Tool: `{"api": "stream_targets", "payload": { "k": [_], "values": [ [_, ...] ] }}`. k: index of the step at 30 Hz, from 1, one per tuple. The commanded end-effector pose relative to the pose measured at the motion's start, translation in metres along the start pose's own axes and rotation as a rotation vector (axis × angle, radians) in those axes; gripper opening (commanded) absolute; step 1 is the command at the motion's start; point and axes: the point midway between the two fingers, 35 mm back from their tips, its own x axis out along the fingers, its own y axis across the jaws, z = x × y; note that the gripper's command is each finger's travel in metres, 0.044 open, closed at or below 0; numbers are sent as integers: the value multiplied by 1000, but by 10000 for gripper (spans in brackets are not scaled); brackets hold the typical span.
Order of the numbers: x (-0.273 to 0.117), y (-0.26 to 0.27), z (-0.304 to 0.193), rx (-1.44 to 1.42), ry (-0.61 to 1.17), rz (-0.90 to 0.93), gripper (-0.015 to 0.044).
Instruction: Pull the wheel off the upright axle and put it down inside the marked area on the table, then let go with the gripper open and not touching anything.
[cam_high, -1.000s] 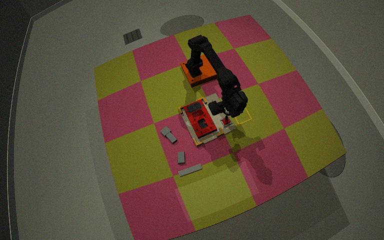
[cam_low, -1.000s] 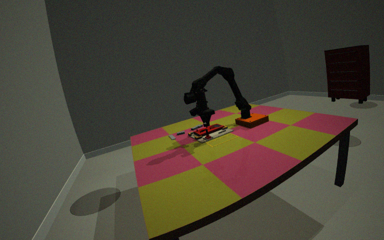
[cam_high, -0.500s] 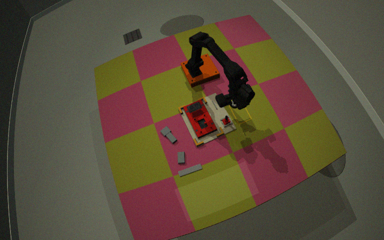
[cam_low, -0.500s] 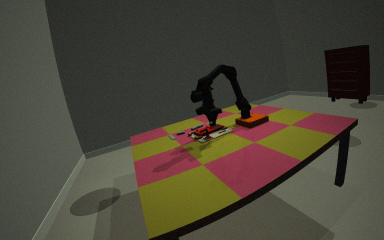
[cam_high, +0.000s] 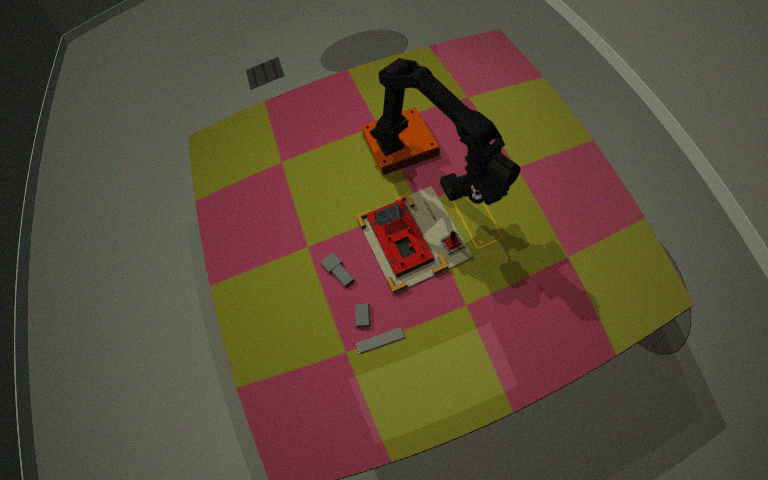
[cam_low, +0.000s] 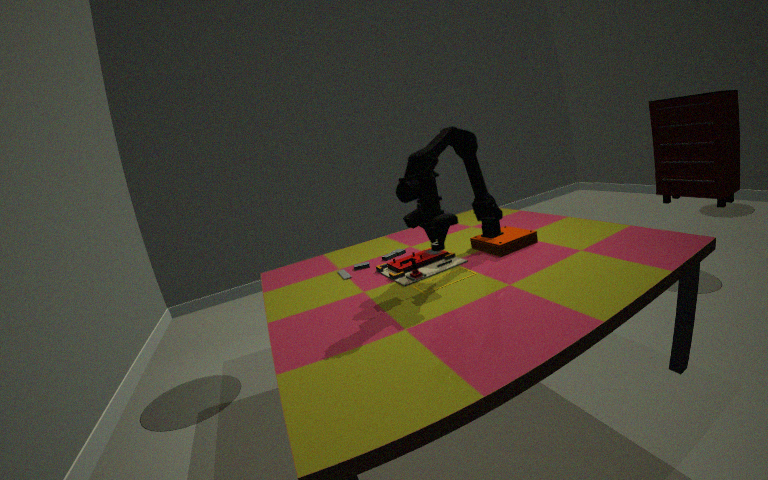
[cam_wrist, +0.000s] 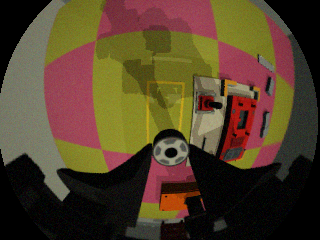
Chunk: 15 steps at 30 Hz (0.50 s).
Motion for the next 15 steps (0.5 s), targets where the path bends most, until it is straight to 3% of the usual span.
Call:
{"api": "stream_targets", "payload": {
  "k": [1, 15],
  "values": [
    [4, 2, -4, 7, 8, 0, 0],
    [41, 3, -2, 7, 8, 0, 0]
  ]
}}
